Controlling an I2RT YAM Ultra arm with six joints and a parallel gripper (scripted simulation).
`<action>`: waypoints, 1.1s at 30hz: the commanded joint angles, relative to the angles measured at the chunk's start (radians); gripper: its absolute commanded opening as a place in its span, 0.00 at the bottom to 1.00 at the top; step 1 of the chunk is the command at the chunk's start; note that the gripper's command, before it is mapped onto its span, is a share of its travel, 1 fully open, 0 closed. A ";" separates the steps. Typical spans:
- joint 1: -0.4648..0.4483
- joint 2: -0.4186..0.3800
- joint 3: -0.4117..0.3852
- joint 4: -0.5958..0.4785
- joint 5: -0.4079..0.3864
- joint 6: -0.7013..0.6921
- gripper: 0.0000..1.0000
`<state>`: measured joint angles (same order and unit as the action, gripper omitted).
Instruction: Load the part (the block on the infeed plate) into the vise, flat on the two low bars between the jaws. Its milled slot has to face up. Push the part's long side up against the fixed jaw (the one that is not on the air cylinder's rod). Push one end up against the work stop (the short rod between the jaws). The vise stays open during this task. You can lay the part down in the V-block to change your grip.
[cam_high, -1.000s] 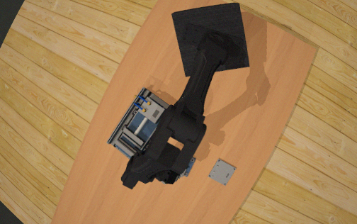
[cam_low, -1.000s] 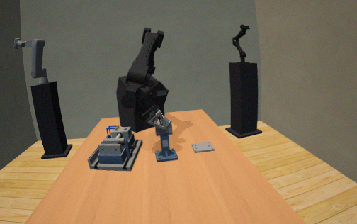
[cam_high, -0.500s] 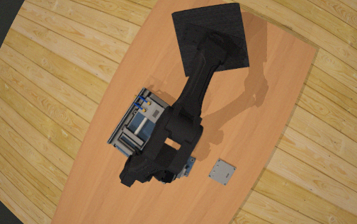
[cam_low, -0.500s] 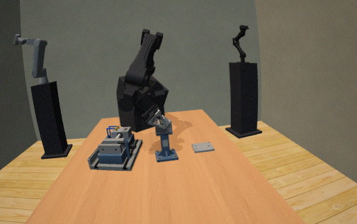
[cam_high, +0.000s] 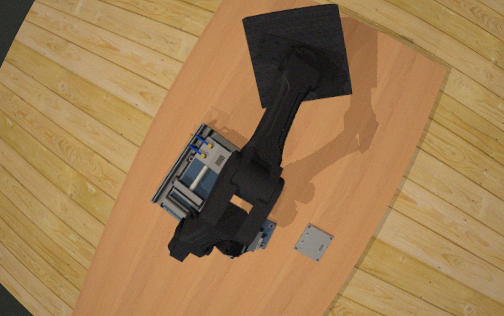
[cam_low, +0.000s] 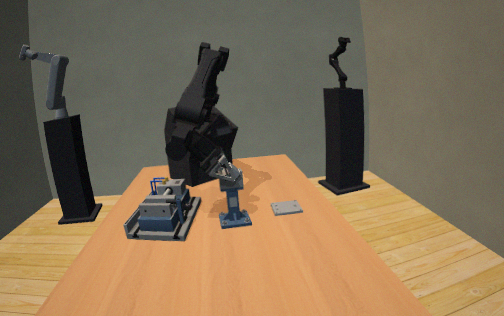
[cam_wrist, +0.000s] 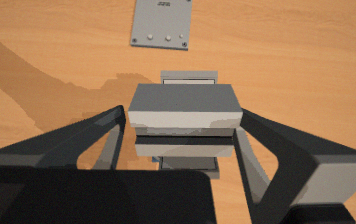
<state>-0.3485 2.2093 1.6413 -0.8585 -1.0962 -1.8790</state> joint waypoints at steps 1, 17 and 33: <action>-0.026 0.001 0.033 -0.025 -0.034 -0.017 0.81; -0.028 0.005 0.043 -0.040 -0.046 -0.032 0.81; -0.028 -0.003 0.044 -0.043 -0.047 -0.034 0.81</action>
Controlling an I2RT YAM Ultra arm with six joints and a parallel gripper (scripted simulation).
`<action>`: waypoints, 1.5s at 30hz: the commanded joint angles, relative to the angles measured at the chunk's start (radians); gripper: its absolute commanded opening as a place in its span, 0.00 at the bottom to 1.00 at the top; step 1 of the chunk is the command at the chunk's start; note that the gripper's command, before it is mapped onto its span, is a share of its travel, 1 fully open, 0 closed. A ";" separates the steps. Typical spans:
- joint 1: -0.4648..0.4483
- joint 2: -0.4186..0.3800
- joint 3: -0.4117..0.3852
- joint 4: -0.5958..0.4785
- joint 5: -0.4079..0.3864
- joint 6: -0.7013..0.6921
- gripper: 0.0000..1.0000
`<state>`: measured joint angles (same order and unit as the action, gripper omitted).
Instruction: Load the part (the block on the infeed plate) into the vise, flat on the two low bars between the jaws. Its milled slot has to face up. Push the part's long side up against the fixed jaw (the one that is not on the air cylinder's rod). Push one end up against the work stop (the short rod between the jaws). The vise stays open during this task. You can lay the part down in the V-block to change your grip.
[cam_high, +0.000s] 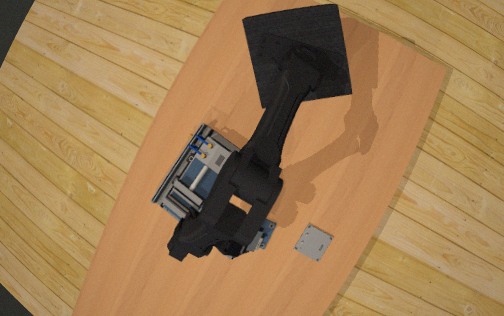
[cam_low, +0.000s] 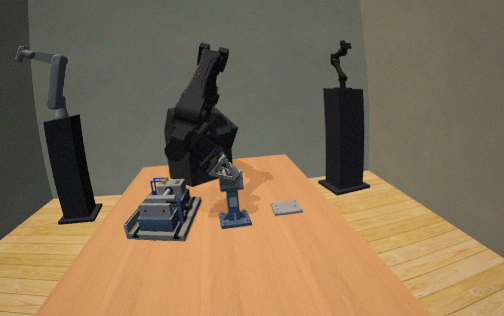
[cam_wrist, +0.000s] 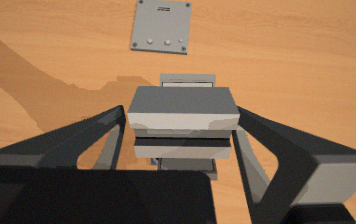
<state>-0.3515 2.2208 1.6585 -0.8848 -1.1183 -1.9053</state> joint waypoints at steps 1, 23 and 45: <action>-0.025 -0.014 0.027 -0.017 -0.024 -0.008 0.81; -0.025 -0.014 0.027 -0.017 -0.024 -0.008 0.81; -0.025 -0.014 0.027 -0.017 -0.024 -0.008 0.00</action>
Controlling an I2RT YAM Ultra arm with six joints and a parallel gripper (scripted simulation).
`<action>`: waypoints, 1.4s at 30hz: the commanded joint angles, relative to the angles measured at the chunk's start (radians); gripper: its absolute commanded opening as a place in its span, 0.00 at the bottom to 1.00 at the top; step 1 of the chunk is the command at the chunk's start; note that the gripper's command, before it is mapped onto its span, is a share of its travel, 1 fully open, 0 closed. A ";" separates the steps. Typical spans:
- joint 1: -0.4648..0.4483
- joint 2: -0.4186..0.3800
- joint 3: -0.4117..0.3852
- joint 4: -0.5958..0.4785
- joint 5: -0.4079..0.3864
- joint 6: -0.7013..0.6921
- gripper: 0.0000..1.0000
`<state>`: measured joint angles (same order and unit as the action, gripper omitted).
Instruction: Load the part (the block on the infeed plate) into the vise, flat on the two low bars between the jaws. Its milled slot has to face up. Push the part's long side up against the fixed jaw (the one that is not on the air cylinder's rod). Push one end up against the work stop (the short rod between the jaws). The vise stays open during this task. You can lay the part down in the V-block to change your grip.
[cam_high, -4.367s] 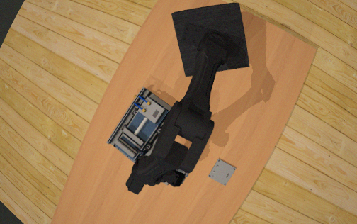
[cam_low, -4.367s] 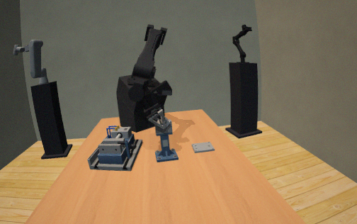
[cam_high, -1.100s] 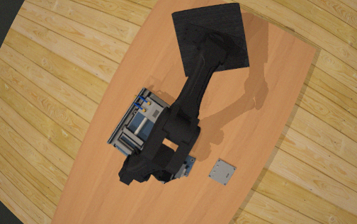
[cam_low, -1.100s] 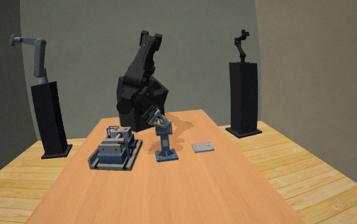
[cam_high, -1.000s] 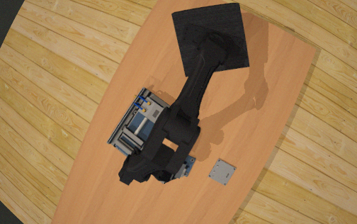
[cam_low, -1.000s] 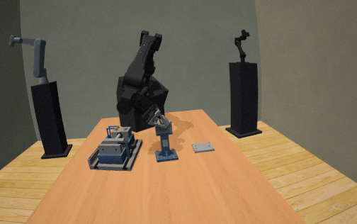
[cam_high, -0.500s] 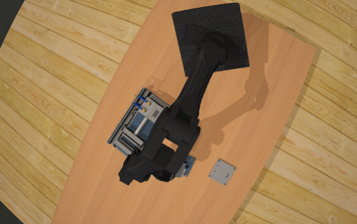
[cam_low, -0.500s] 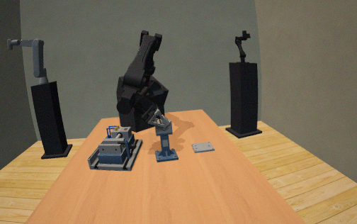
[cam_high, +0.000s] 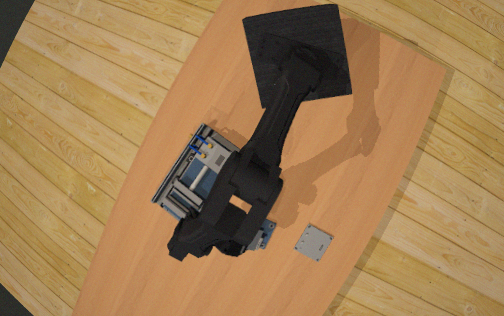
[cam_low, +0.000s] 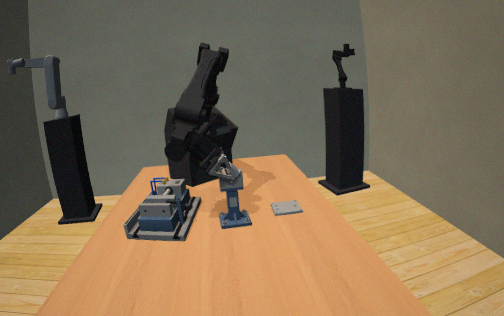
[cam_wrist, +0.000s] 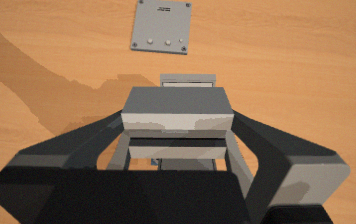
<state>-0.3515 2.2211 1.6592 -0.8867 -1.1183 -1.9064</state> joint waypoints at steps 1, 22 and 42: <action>-0.025 -0.015 0.027 -0.015 -0.024 -0.007 0.00; -0.025 -0.015 0.027 -0.015 -0.024 -0.007 0.00; -0.027 -0.036 -0.012 -0.023 -0.025 -0.013 0.00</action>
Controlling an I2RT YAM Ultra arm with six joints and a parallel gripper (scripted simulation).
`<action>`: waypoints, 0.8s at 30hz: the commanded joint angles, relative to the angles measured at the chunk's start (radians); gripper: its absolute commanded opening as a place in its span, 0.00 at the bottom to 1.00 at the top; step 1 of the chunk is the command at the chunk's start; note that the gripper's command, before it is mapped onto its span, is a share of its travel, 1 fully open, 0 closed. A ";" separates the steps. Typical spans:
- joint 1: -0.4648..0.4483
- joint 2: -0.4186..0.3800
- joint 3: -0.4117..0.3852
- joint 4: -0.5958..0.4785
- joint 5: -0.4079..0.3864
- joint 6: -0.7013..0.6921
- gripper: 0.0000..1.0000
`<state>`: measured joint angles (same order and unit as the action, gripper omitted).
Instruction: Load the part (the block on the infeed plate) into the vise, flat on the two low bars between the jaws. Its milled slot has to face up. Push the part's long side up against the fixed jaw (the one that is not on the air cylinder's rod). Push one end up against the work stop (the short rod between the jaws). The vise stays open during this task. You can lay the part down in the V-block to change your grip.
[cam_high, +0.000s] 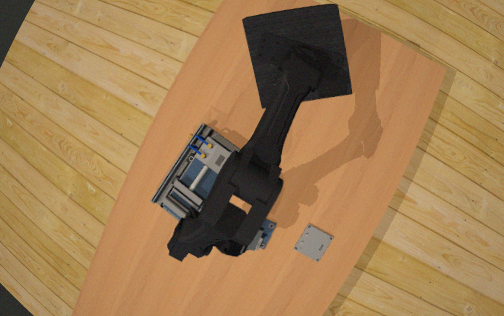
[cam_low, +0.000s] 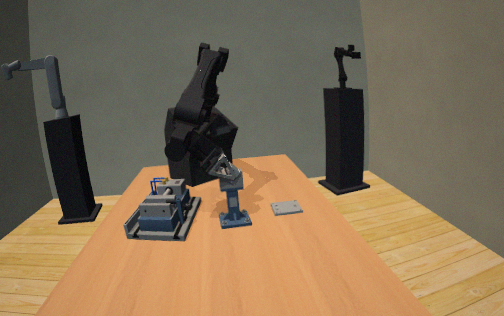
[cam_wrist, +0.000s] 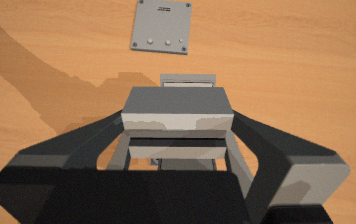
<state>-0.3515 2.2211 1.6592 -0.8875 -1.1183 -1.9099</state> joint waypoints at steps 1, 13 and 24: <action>-0.027 -0.036 -0.020 -0.023 -0.025 -0.010 0.00; -0.031 -0.050 -0.001 -0.035 -0.025 -0.021 0.00; -0.037 -0.064 0.012 -0.062 -0.026 -0.033 0.00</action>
<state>-0.3618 2.2040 1.6478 -0.9154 -1.1149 -1.9308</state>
